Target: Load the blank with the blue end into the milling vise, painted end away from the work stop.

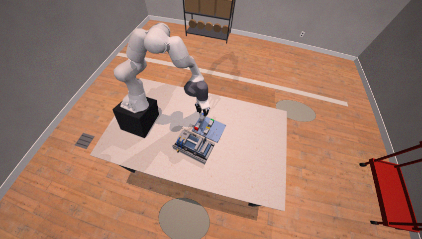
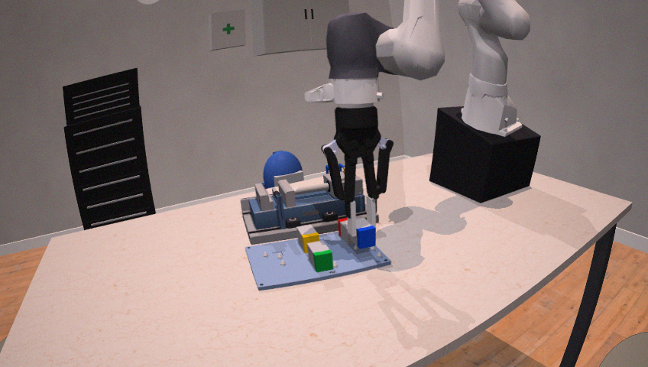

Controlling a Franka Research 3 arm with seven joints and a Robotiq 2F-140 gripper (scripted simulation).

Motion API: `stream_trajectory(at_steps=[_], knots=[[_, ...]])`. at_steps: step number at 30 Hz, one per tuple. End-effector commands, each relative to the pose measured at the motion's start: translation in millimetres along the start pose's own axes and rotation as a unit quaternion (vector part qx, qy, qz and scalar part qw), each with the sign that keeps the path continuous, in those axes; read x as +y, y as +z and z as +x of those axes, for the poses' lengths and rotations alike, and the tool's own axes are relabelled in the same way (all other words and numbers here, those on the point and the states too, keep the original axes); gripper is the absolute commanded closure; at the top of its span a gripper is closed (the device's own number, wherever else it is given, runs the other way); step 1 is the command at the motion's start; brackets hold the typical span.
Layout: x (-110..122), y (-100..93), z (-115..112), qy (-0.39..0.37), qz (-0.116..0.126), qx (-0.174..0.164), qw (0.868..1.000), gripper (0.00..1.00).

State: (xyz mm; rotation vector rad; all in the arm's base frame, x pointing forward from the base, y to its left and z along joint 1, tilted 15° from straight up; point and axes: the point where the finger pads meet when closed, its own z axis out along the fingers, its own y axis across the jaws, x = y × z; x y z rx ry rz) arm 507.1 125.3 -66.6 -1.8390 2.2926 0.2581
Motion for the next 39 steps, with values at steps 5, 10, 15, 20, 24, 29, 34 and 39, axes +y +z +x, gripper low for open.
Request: stream_trajectory(at_steps=[5, 10, 15, 20, 24, 29, 34, 39], knots=[[5.6, 0.8, 0.3, 0.001, -0.007, 0.0, 1.0, 1.0], [4.4, -22.7, 0.3, 0.0, -0.007, 0.0, 1.0, 1.0], [4.4, -28.7, 0.3, 0.001, -0.007, 0.0, 1.0, 1.0], [4.4, -28.7, 0.3, 0.001, -0.007, 0.0, 1.0, 1.0], [3.0, -34.4, 0.5, -0.001, -0.006, 0.0, 1.0, 1.0], [3.5, -58.4, 0.4, 0.001, -0.007, 0.0, 1.0, 1.0], [3.5, -58.4, 0.4, 0.001, -0.007, 0.0, 1.0, 1.0], [3.5, -58.4, 0.4, 0.001, -0.007, 0.0, 1.0, 1.0]])
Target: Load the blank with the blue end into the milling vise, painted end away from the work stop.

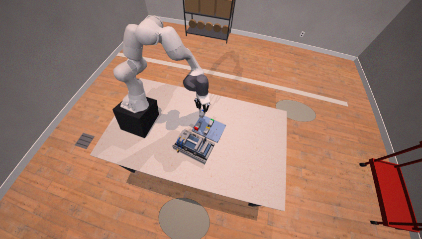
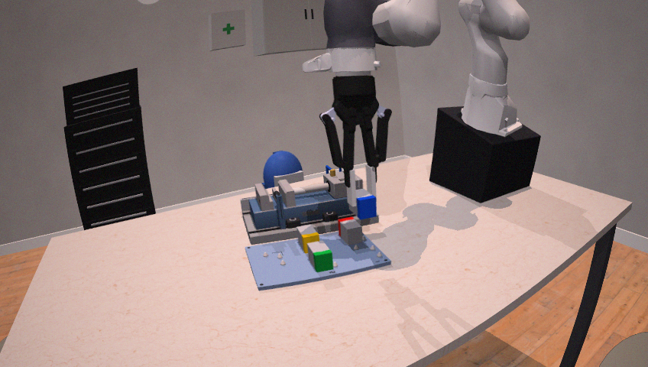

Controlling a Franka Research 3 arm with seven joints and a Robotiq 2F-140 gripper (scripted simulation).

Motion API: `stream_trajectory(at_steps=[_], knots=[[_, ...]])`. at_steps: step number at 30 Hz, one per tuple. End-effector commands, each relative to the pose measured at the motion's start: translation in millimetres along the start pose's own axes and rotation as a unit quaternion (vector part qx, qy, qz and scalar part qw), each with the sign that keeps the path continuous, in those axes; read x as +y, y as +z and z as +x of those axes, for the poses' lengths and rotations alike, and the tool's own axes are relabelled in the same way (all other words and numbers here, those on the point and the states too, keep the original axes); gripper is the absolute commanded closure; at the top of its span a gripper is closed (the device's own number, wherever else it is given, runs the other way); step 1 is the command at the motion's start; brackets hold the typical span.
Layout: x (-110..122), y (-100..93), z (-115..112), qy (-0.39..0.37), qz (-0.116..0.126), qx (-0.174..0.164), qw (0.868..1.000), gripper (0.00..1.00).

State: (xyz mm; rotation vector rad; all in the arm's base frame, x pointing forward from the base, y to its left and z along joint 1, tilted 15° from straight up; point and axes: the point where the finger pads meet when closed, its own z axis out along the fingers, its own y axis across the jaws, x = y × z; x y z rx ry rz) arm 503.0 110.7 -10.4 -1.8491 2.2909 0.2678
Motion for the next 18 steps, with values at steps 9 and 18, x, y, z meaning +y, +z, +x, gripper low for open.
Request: stream_trajectory(at_steps=[9, 18], knots=[[3.4, -44.8, 0.0, 0.003, -0.003, -0.001, 1.0, 1.0], [3.4, -44.8, 0.0, 0.003, -0.003, -0.001, 1.0, 1.0]])
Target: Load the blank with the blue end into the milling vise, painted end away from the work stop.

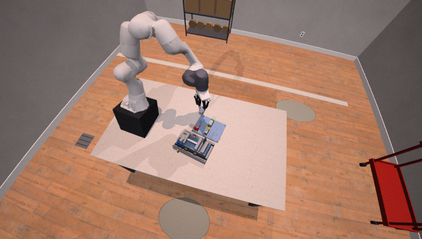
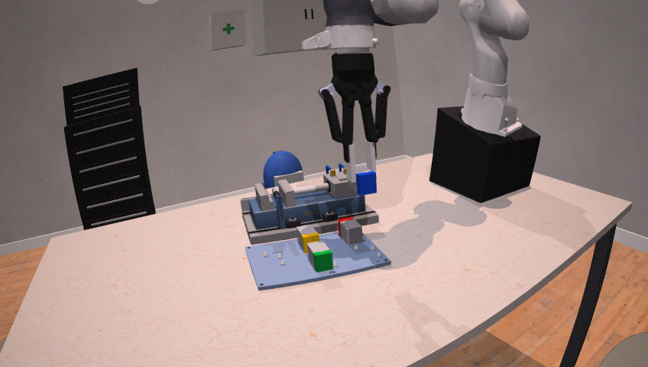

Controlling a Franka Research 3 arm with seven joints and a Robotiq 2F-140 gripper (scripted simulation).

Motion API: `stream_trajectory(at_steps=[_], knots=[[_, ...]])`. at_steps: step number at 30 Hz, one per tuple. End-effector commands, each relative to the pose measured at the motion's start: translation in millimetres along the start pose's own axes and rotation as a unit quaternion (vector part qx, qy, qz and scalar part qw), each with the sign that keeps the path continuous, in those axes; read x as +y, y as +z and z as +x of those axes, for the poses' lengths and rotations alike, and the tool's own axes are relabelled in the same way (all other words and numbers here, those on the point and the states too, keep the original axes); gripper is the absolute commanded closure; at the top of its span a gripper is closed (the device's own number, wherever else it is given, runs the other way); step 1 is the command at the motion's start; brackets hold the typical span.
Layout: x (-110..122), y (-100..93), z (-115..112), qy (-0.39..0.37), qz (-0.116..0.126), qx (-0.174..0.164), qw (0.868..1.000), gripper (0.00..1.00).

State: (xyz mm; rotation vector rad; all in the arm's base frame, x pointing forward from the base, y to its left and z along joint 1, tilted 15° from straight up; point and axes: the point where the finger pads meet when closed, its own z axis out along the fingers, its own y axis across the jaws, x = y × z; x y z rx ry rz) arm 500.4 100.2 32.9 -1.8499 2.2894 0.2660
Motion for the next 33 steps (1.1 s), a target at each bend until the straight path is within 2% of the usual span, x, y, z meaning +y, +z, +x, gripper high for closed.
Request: stream_trajectory(at_steps=[1, 33], knots=[[0.6, -0.5, 0.2, 0.001, -0.001, 0.0, 1.0, 1.0], [2.2, 2.7, 1.1, 0.004, -0.003, -0.001, 1.0, 1.0]])
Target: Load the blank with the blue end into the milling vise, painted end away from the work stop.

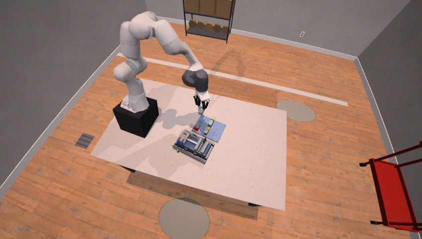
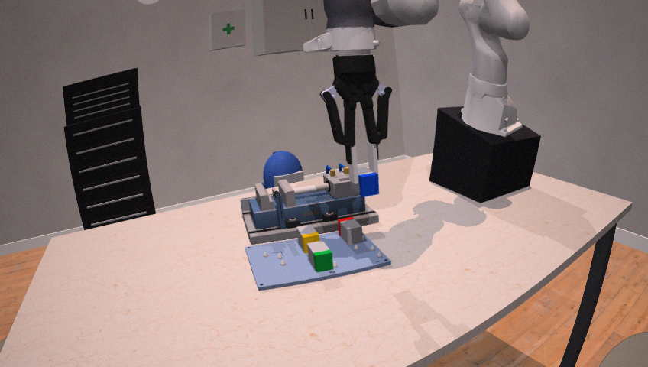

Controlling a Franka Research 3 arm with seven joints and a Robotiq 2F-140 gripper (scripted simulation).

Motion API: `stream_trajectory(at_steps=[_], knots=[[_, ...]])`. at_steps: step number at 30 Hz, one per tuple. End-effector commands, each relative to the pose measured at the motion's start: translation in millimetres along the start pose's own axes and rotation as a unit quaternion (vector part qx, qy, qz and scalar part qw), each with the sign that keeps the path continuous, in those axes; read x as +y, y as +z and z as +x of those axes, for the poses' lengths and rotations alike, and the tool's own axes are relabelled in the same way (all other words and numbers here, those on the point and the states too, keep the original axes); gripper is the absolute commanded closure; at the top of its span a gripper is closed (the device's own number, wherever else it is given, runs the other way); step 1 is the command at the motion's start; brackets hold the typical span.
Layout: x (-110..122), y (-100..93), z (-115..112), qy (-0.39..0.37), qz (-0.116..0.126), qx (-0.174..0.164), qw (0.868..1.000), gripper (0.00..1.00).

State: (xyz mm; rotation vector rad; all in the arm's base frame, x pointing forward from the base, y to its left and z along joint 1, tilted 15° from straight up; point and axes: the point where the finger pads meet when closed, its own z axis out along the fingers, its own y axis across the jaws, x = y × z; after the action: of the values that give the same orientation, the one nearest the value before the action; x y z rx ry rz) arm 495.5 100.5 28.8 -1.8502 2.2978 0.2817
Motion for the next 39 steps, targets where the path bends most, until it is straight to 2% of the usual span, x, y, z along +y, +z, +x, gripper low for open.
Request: stream_trajectory(at_steps=[1, 35, 39], knots=[[-2.6, -1.2, -0.7, 0.001, 0.003, -0.001, 1.0, 1.0], [-5.1, 2.5, -1.3, 0.001, 0.003, -0.001, 1.0, 1.0], [-3.6, 5.0, -1.1, 0.092, 0.001, -0.001, 0.996, 1.0]])
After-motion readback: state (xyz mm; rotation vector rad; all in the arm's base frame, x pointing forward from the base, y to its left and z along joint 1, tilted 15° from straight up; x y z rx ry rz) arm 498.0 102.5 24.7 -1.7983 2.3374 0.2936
